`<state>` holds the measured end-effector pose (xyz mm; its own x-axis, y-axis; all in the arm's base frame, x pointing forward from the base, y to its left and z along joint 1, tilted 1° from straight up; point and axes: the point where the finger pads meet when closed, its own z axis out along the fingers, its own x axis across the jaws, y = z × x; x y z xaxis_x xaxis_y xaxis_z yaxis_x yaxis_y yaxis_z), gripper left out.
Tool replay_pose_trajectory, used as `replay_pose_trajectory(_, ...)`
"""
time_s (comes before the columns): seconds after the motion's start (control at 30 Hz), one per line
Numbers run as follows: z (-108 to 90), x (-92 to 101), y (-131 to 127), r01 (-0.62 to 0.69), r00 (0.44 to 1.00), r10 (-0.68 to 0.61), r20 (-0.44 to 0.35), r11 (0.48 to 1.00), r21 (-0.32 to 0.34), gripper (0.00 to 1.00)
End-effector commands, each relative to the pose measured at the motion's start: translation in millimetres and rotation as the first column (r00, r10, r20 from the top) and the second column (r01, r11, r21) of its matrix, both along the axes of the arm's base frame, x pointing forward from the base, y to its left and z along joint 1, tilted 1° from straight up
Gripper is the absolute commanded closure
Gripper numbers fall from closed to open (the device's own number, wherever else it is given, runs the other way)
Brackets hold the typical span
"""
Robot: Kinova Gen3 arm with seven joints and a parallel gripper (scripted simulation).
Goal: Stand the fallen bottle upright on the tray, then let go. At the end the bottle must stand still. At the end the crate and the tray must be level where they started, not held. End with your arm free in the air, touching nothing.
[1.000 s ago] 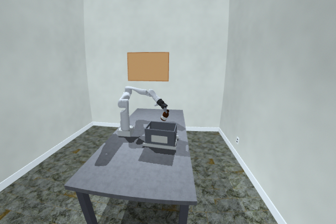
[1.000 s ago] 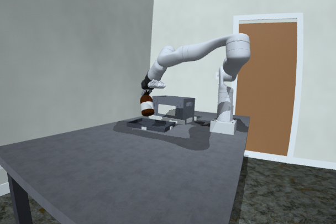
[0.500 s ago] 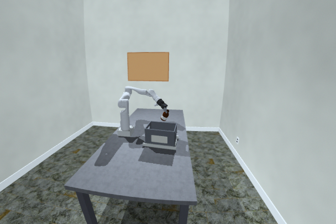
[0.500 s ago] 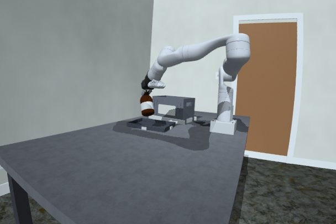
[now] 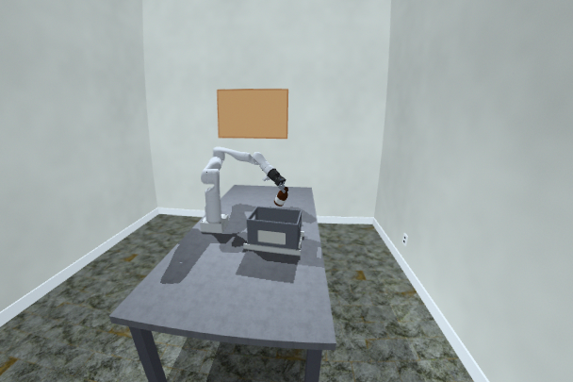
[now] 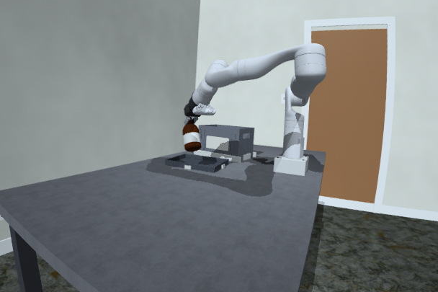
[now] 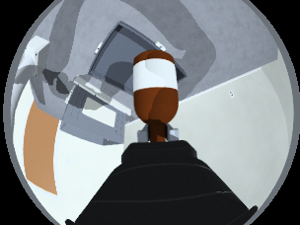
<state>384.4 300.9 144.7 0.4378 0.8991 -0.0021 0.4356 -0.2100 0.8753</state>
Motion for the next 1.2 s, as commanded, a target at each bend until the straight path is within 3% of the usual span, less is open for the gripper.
replay_pose_trajectory(0.0, 0.8, 0.2, 0.2, 0.000, 1.000, 0.000, 0.001, 1.000, 0.001, 1.00)
replay_pose_trajectory(1.17, 0.1, -0.5, 0.4, 0.005, 0.990, 0.004, 0.137, 0.998, -0.066, 1.00)
